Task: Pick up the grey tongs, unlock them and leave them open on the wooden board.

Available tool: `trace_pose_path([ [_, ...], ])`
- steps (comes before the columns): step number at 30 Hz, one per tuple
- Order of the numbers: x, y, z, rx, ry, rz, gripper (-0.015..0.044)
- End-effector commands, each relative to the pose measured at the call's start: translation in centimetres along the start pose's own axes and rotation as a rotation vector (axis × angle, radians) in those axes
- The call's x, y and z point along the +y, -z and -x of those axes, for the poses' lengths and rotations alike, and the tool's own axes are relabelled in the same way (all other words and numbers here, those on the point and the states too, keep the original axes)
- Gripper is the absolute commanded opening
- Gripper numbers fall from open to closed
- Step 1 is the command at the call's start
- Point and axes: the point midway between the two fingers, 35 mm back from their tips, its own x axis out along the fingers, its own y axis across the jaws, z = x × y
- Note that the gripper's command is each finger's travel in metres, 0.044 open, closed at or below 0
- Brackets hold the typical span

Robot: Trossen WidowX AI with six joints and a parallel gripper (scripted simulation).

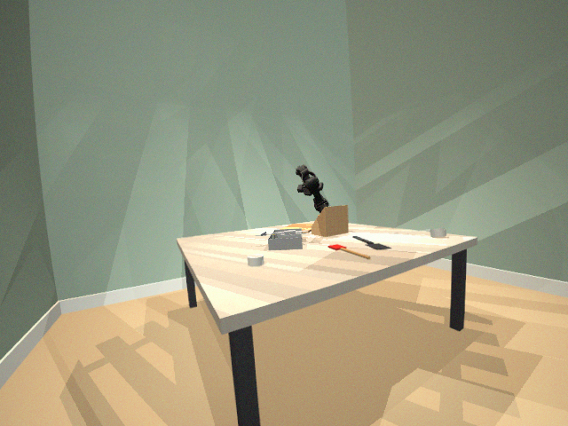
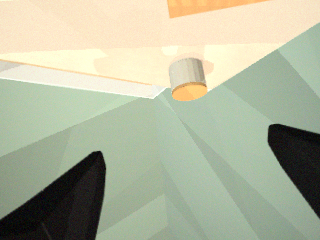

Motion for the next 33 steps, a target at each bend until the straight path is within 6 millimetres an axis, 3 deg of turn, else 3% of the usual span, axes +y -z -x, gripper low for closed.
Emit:
trace_pose_path([
  [1,-0.1,0.0,-0.1,-0.006,0.004,-0.008,0.0374],
  [6,-1.4,-0.3,-1.5,-0.111,0.06,-0.097,0.026],
  [12,-3.6,-1.2,-3.5,-0.274,0.092,-0.267,0.026],
  [19,-8.2,-4.1,-5.7,-0.541,0.089,-0.505,0.026],
  [22,-10.2,-5.9,-6.0,-0.645,0.064,-0.581,0.026],
  [29,-12.0,-7.8,-5.7,-0.742,0.044,-0.622,0.026],
  [33,-14.5,-10.9,-5.1,-0.864,-0.025,-0.696,0.026],
])
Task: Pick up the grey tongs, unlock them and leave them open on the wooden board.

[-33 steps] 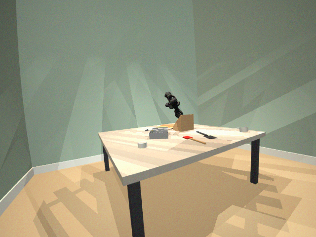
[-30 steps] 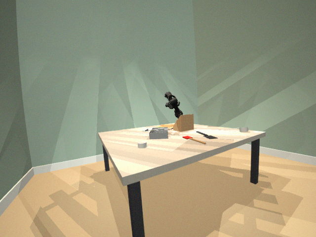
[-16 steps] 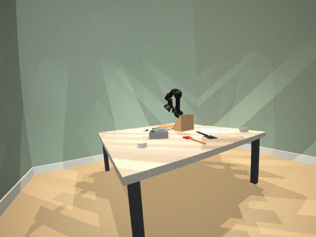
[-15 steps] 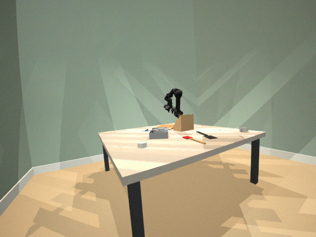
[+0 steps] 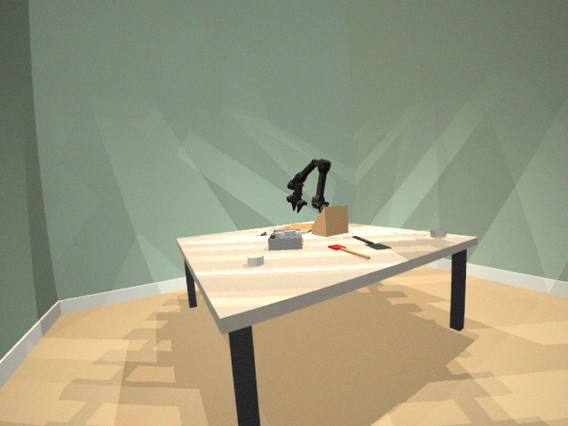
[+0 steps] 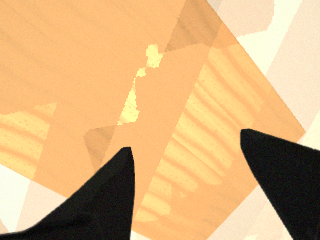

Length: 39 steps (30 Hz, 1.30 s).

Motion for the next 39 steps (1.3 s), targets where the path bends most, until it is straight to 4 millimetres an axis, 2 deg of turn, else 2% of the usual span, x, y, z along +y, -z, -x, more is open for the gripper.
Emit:
trace_pose_path([
  [1,-0.1,-3.2,-2.0,-0.082,-0.063,-0.086,0.026],
  [7,1.2,-10.0,-4.5,-0.197,-0.199,-0.233,0.026],
  [12,4.0,-16.6,-5.6,-0.249,-0.338,-0.34,0.026],
  [13,4.7,-17.0,-6.2,-0.23,-0.334,-0.348,0.026],
  [19,8.1,-22.4,-6.0,-0.243,-0.441,-0.421,0.026],
  [25,15.3,-29.3,-3.9,-0.232,-0.587,-0.486,0.026],
  [30,22.2,-33.3,-1.3,-0.186,-0.68,-0.545,0.026],
  [32,24.8,-34.1,-0.2,-0.176,-0.689,-0.505,0.026],
  [36,28.1,-34.9,1.0,-0.144,-0.726,-0.558,0.026],
  [39,32.3,-35.5,2.5,-0.094,-0.74,-0.608,0.026],
])
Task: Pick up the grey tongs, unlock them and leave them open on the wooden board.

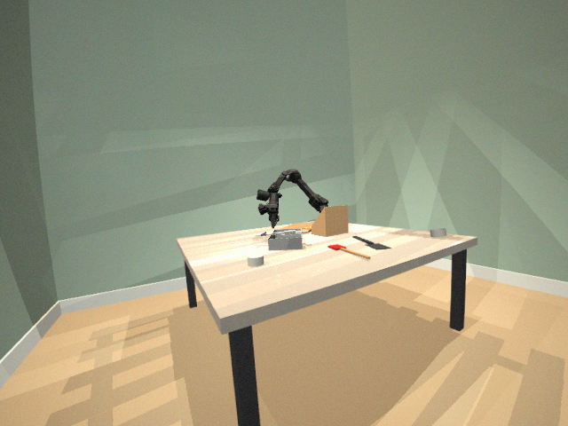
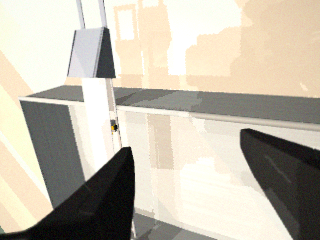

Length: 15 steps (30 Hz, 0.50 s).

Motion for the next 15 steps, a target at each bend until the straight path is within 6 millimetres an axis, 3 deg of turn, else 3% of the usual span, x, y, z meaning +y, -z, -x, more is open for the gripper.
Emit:
trace_pose_path([
  [1,4.7,2.4,-1.7,0.029,-0.003,-0.064,0.026],
  [3,5.7,3.1,-2.2,0.035,0.0,-0.081,0.026],
  [15,5.9,3.3,-2.2,0.036,-0.001,-0.081,0.026],
])
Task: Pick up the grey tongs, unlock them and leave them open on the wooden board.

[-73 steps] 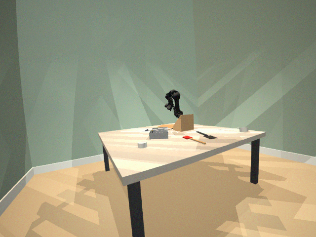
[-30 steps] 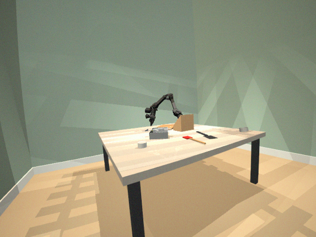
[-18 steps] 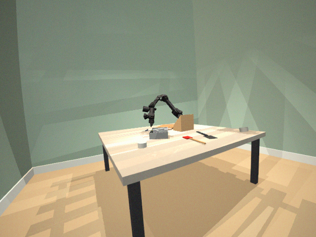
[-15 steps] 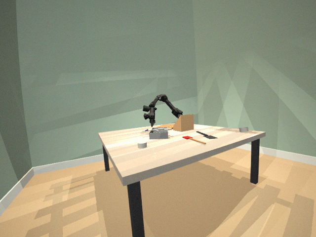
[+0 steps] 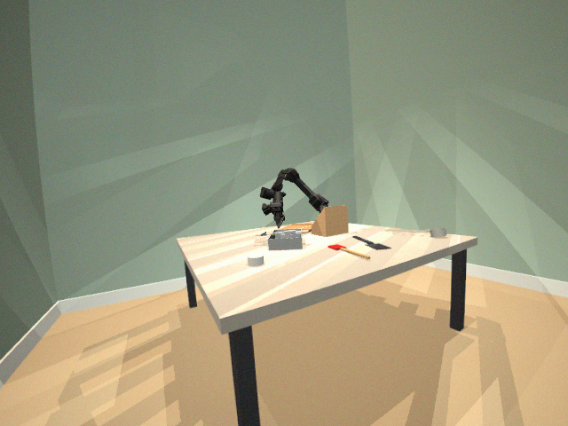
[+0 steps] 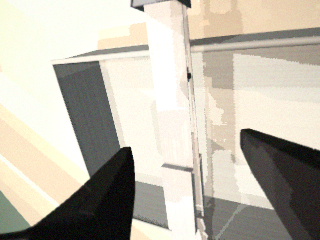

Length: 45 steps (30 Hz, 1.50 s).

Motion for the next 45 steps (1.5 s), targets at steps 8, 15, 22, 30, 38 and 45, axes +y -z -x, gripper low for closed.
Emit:
trace_pose_path([
  [8,0.2,0.0,-1.0,-0.003,0.001,-0.003,0.026],
  [15,0.3,-0.1,-2.1,-0.004,0.001,-0.003,0.026],
  [22,0.3,-0.1,-3.3,-0.004,0.001,-0.003,0.026],
  [30,0.3,-0.1,-4.6,-0.004,0.001,-0.003,0.026],
  [38,0.2,-0.1,-5.9,-0.004,0.001,-0.003,0.026],
  [45,0.1,0.0,-7.0,-0.005,0.001,-0.003,0.026],
])
